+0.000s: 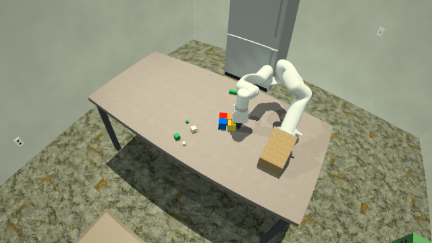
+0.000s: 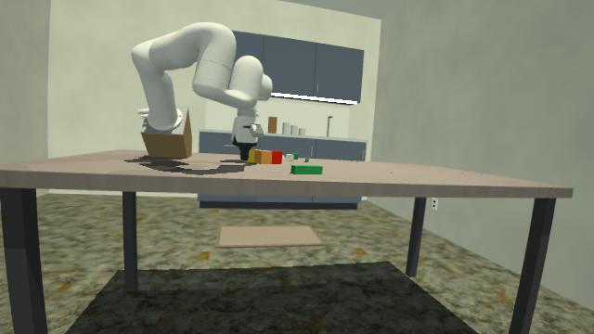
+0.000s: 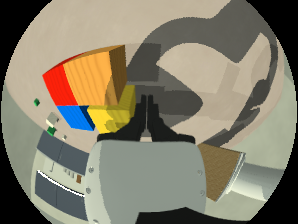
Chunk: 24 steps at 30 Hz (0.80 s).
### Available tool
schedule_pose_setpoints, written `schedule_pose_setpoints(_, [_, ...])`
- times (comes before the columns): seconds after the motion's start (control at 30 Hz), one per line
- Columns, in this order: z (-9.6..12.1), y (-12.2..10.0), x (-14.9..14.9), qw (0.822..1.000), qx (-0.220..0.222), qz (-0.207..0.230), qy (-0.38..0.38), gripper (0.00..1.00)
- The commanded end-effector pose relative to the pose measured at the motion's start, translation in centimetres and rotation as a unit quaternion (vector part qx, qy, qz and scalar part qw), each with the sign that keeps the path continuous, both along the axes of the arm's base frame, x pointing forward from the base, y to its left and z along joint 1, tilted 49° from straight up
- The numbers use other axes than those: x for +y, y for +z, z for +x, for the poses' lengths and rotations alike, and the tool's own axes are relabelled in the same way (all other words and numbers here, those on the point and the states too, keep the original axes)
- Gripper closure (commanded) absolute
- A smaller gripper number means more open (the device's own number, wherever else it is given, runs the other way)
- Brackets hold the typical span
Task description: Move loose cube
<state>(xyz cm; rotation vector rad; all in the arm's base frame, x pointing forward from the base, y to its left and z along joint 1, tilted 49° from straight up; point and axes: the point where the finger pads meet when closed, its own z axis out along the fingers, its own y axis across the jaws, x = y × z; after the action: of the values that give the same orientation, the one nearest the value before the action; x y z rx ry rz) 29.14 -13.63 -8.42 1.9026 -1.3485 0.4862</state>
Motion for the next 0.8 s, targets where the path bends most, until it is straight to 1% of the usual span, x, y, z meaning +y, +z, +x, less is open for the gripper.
schedule_pose_setpoints(0.0, [0.22, 0.01, 0.15, 1.0, -0.001, 0.001, 0.001, 1.0])
schedule_pose_setpoints(0.77, [0.68, -0.17, 0.24, 1.0, -0.001, 0.001, 0.001, 1.0])
